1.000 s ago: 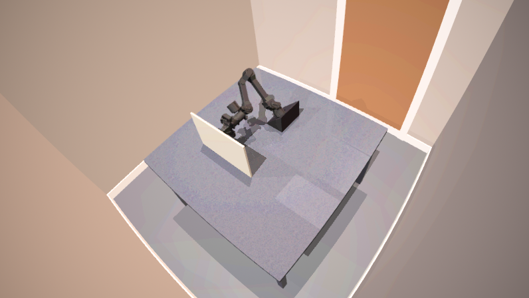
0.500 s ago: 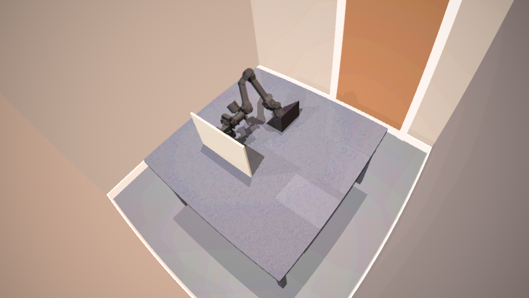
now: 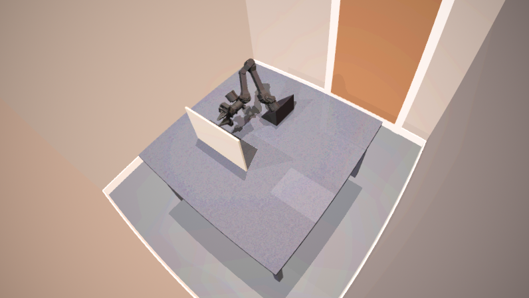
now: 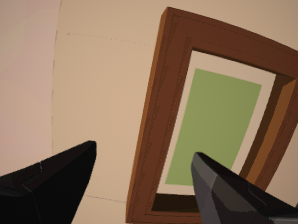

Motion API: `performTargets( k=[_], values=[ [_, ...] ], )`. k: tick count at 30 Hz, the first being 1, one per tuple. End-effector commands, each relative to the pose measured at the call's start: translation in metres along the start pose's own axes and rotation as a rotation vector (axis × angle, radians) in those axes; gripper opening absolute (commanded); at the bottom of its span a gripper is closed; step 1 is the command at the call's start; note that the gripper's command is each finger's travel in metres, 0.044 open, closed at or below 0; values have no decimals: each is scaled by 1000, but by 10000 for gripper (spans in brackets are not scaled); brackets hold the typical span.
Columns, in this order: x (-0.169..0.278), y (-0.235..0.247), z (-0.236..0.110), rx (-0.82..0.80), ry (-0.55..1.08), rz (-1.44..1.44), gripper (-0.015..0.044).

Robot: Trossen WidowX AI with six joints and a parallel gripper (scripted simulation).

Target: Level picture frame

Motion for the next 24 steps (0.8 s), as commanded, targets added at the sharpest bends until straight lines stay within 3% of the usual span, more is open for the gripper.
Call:
performTargets(
  k=[1, 5, 12, 24],
  values=[
    [3, -2, -31, -3, 8, -51, 260],
    [9, -6, -57, -6, 8, -94, 260],
    [4, 5, -60, -1, 3, -79, 260],
    [-2, 36, -116, 9, 1, -81, 260]
  ],
)
Point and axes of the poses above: the point midway between the two fingers, 35 mm back from their tips, its own z axis out along the fingers, its own y axis across the jaws, x = y × z, the point moved 10 cm from there along -z, back along the fingers, and after that the axes turned 7 degrees about -z, right-handed, at the moved point
